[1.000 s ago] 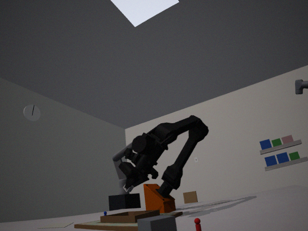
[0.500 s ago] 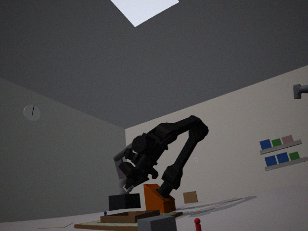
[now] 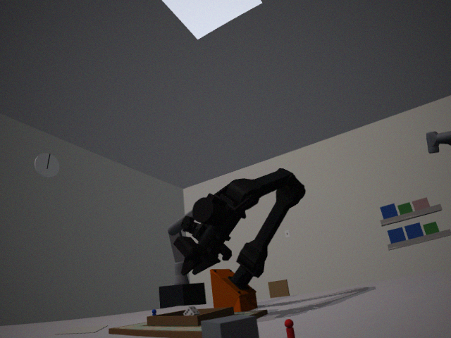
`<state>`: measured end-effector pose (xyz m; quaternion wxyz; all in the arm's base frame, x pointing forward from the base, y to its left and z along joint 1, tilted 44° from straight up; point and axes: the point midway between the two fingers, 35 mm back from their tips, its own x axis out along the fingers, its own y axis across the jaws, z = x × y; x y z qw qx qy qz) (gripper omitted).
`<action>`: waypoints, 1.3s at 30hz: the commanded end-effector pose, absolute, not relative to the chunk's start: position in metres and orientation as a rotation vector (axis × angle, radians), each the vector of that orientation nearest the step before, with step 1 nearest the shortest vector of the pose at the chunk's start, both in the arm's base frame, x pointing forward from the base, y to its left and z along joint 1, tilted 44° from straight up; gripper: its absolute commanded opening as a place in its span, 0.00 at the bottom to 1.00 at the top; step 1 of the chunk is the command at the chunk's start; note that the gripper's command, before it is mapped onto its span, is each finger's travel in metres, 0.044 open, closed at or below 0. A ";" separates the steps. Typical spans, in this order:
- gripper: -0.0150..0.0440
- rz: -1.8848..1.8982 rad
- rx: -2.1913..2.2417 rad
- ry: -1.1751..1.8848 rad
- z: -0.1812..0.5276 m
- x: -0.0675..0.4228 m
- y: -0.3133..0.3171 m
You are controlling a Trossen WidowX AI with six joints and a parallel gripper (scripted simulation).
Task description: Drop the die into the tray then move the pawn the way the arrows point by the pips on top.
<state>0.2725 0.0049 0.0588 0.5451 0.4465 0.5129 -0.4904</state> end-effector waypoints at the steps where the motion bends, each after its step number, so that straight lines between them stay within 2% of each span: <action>1: 0.79 -1.161 1.065 1.201 0.083 0.277 -0.018; 6: 1.00 -1.161 1.064 1.201 0.085 0.278 -0.020; 8: 1.00 -1.143 1.087 1.274 0.078 0.276 -0.019; 14: 1.00 -0.818 1.485 1.779 0.036 0.272 -0.004; 17: 1.00 -0.697 1.630 1.834 0.033 0.276 -0.003; 22: 1.00 -0.791 1.541 1.812 0.031 0.270 -0.004; 24: 0.91 -0.731 1.510 1.820 0.027 0.273 -0.007; 31: 0.60 -0.129 1.167 1.812 -0.019 0.296 -0.036; 36: 0.59 0.258 0.907 1.717 -0.057 0.305 -0.057; 39: 0.59 0.307 0.871 1.698 -0.063 0.306 -0.060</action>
